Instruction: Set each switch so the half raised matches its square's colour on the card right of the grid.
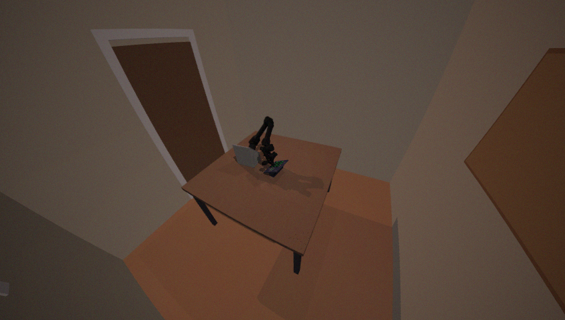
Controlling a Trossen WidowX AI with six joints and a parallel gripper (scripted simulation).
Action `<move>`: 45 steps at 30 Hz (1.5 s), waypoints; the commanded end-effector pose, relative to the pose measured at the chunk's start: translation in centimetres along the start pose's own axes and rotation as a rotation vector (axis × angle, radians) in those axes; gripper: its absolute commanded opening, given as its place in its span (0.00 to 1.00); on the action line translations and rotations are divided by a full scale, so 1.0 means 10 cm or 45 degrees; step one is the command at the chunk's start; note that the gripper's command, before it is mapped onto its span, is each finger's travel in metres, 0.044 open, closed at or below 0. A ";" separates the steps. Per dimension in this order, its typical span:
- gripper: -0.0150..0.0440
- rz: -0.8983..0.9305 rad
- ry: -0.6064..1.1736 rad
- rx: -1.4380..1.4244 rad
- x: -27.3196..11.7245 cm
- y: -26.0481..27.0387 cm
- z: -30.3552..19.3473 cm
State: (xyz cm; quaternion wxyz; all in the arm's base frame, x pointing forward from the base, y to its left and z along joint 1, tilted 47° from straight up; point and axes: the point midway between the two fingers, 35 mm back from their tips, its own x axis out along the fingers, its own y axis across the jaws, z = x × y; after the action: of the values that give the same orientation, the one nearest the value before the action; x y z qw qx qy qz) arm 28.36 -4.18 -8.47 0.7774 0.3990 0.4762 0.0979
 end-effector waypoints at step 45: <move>0.25 -0.002 0.004 0.013 -0.17 0.78 -0.40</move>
State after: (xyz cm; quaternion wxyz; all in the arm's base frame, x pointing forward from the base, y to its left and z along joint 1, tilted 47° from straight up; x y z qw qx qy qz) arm 25.90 2.12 -2.35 0.7762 0.4008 0.4766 0.0993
